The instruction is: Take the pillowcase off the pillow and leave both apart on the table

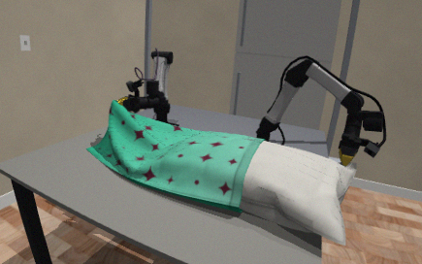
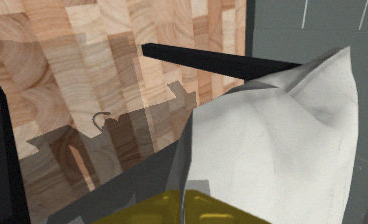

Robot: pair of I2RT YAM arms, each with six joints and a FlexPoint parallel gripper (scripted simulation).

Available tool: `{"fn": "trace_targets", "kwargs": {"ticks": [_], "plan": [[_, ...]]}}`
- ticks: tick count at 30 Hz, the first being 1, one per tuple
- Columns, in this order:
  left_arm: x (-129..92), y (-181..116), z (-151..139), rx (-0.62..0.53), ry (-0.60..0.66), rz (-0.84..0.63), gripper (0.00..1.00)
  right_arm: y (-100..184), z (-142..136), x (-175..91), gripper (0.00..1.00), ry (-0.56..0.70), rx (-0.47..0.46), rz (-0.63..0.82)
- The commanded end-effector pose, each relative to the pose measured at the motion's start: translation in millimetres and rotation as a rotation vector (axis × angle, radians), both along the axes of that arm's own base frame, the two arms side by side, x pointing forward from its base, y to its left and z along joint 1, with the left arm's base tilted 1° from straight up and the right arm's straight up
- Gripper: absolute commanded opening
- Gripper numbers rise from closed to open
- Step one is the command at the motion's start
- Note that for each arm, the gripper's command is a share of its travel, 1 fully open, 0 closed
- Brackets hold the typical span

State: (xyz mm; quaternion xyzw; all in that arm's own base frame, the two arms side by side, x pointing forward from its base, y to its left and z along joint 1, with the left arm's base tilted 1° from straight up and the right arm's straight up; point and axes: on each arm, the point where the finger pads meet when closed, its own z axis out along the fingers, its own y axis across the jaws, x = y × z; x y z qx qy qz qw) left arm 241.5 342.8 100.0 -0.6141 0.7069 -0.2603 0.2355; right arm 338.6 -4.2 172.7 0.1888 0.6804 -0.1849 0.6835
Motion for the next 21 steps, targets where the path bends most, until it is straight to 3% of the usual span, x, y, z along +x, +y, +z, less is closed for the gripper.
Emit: {"fn": "trace_targets", "kwargs": {"ticks": [1,19,21], "plan": [[0,22,34,0.116,-0.04,0.025,0.0,-6,4,-5,0.0,-0.015,-0.001,-0.022],[-5,4,11,0.045,-0.015,0.023,0.0,-6,4,-5,0.0,-0.015,-0.001,-0.022],[-2,14,21,0.079,-0.027,0.023,0.0,-6,4,-5,0.0,-0.015,-0.001,-0.022]]}}
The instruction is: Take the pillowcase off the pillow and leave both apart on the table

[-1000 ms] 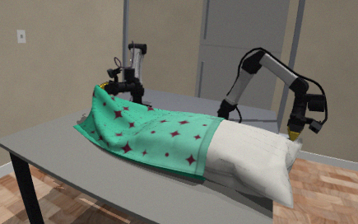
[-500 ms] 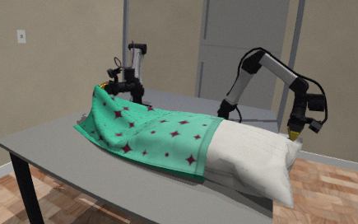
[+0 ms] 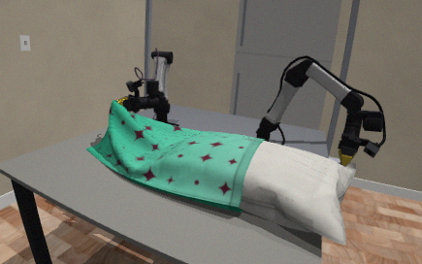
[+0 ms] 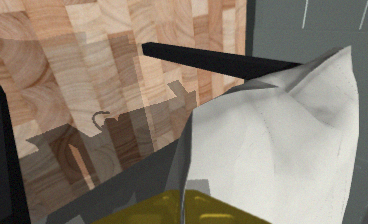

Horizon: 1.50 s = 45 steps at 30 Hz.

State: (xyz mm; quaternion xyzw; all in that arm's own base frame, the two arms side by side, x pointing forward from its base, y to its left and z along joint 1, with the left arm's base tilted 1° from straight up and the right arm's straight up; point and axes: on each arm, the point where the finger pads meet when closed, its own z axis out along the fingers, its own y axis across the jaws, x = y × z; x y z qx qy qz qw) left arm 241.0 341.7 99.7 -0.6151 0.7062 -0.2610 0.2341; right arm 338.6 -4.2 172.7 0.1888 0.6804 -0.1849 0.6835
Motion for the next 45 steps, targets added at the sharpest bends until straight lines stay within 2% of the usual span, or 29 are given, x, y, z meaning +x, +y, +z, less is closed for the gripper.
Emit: {"fn": "trace_targets", "kwargs": {"ticks": [1,17,20,21,26,27,28,33,41,43,44,45], "plan": [[1,23,7,0.062,-0.021,0.009,0.0,-6,4,-5,0.0,-0.015,-0.001,-0.022],[3,43,12,0.081,-0.022,0.01,0.0,-6,4,-5,0.0,-0.015,-0.001,-0.022],[3,45,4,0.072,-0.019,0.015,0.0,-6,4,-5,0.0,-0.015,-0.001,-0.022],[-2,31,-13,0.024,-0.002,0.015,0.0,-6,4,-5,0.0,-0.015,-0.001,-0.022],[-2,31,-15,0.027,-0.003,0.017,0.0,-6,4,-5,0.0,-0.015,-0.001,-0.022],[2,37,-4,0.059,-0.019,0.015,0.0,-6,4,-5,0.0,-0.015,-0.001,-0.022],[-2,30,-25,0.01,0.003,0.018,0.0,-6,4,-5,0.0,-0.015,-0.001,-0.022],[-1,31,-24,0.027,-0.003,0.022,0.0,-6,4,-5,0.0,-0.015,-0.001,-0.022],[-1,29,-44,0.009,0.004,0.023,0.0,-6,4,-5,0.0,-0.015,-0.001,-0.022],[-1,29,-44,0.009,0.004,0.023,0.0,-6,4,-5,0.0,-0.015,-0.001,-0.022],[3,36,-30,0.05,-0.016,0.018,0.0,-6,4,-5,0.0,-0.015,-0.001,-0.022],[0,32,-44,0.019,0.001,0.023,0.0,-6,4,-5,0.0,-0.015,-0.001,-0.022]]}}
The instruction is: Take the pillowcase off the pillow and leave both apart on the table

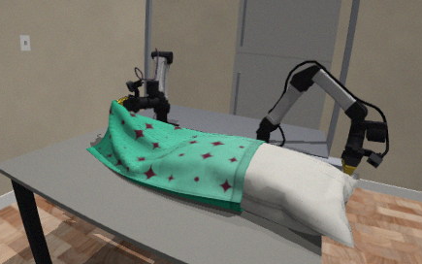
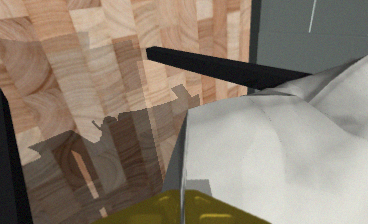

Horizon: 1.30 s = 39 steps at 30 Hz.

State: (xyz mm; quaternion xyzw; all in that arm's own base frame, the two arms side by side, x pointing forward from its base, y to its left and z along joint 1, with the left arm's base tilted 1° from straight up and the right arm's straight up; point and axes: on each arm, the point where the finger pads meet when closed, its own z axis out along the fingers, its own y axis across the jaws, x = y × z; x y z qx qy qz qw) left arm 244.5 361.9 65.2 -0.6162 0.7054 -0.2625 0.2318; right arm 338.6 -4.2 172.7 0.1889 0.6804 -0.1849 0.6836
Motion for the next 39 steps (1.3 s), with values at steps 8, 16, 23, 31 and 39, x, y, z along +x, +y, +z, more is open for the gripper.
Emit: {"fn": "trace_targets", "kwargs": {"ticks": [8,16,23,31,39], "plan": [[3,12,0,0.05,-0.009,0.009,0.0,-6,4,-5,0.0,-0.015,-0.001,-0.022],[0,13,-1,0.048,-0.008,0.015,0.0,-2,24,2,0.0,-0.037,0.013,-0.017],[-1,13,-1,0.048,-0.008,0.016,0.0,-4,41,1,0.0,-0.043,0.016,-0.024],[-1,13,-1,0.048,-0.008,0.016,0.0,-5,60,1,0.0,-0.051,0.02,-0.026],[-1,13,-1,0.048,-0.008,0.016,0.0,-6,80,0,0.0,-0.057,0.023,-0.028]]}}
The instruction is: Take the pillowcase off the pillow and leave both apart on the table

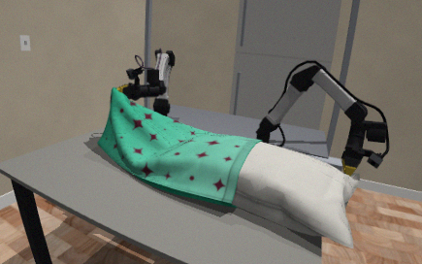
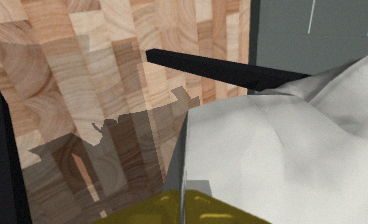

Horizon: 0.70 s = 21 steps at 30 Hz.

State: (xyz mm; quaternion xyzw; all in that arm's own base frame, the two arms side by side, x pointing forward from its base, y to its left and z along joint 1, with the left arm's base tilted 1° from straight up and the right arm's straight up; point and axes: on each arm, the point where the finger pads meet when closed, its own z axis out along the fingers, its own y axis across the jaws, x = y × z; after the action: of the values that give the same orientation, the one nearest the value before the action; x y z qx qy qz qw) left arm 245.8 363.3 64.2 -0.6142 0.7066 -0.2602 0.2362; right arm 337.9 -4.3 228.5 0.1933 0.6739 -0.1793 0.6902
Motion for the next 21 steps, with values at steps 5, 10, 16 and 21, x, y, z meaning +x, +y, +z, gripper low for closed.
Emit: {"fn": "trace_targets", "kwargs": {"ticks": [5,10,16,21], "plan": [[-2,11,0,0.038,-0.004,0.017,0.0,-6,37,0,0.0,-0.039,0.018,-0.032],[-2,11,0,0.038,-0.004,0.017,0.0,-7,46,0,0.0,-0.039,0.018,-0.032],[-2,11,0,0.038,-0.004,0.017,0.0,-7,61,-1,0.0,-0.043,0.021,-0.033],[-2,11,0,0.038,-0.004,0.017,0.0,-7,70,-2,0.0,-0.048,0.023,-0.033]]}}
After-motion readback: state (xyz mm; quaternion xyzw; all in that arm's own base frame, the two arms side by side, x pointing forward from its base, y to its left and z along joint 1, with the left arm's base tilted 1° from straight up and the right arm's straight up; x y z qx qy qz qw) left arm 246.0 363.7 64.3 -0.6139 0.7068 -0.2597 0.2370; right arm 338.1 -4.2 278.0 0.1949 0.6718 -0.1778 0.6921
